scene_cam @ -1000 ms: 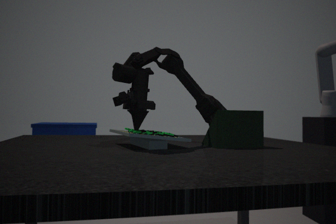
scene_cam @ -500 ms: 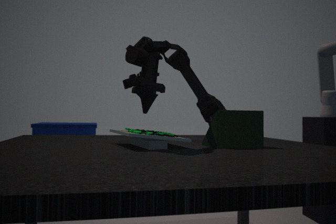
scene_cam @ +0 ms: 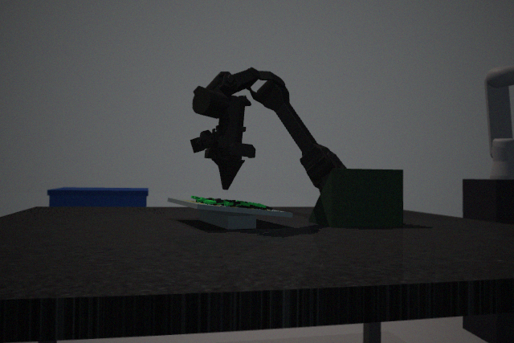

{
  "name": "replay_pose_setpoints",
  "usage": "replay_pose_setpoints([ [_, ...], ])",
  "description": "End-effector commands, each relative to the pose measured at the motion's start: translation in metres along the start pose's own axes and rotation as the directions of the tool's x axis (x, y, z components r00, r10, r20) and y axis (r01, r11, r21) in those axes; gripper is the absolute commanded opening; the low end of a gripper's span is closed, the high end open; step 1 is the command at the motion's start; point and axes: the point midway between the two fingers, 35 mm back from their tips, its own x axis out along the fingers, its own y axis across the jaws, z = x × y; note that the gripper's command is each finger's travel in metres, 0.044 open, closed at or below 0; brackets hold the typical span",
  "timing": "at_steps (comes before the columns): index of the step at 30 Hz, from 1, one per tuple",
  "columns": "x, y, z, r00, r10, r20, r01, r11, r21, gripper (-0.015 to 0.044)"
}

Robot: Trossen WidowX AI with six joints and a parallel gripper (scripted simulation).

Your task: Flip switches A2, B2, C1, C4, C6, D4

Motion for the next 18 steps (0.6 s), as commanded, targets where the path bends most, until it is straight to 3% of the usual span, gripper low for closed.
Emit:
replay_pose_setpoints([
  [1,0.008,-0.001,-0.001,1.000,-0.008,-0.003,0.008,1.000,-0.007,0.0000],
  [18,0.022,-0.001,-0.001,1.000,-0.008,-0.003,0.008,1.000,-0.007,0.0000],
])
